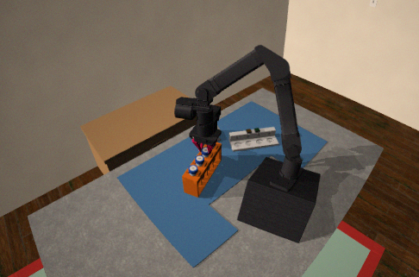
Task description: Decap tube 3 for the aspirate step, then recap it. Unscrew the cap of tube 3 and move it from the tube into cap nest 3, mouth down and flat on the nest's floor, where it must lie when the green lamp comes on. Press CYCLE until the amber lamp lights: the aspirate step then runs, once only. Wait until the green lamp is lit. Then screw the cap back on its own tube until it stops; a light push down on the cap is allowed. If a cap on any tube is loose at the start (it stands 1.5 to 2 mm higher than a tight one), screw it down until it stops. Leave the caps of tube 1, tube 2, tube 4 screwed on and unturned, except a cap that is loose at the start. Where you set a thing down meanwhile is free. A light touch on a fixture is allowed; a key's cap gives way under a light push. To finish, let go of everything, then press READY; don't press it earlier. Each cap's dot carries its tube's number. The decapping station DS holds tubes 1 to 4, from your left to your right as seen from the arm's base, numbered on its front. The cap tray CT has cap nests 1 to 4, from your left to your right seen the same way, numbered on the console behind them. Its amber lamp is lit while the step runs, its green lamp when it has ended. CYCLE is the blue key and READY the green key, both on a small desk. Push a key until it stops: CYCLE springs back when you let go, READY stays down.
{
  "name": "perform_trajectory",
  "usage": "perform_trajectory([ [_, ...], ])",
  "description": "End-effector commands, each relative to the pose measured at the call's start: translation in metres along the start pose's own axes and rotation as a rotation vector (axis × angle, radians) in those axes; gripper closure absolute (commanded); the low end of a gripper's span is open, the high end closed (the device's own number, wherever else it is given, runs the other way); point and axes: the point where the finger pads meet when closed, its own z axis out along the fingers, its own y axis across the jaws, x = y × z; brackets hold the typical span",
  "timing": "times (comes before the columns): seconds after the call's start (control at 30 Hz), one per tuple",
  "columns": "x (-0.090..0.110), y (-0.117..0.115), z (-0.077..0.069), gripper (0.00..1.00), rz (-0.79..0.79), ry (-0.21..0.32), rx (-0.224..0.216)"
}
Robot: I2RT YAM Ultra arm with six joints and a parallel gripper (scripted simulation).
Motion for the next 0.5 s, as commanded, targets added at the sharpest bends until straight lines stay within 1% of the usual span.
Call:
perform_trajectory([
  [0.0,-0.0007,0.0021,-0.0025,1.00,-0.119,-0.005,-0.010],
  [0.43,-0.0007,0.0021,-0.0029,1.00,-0.769,-0.008,-0.009],
  [0.47,-0.0007,0.0021,-0.0029,1.00,-0.769,-0.008,-0.009],
])
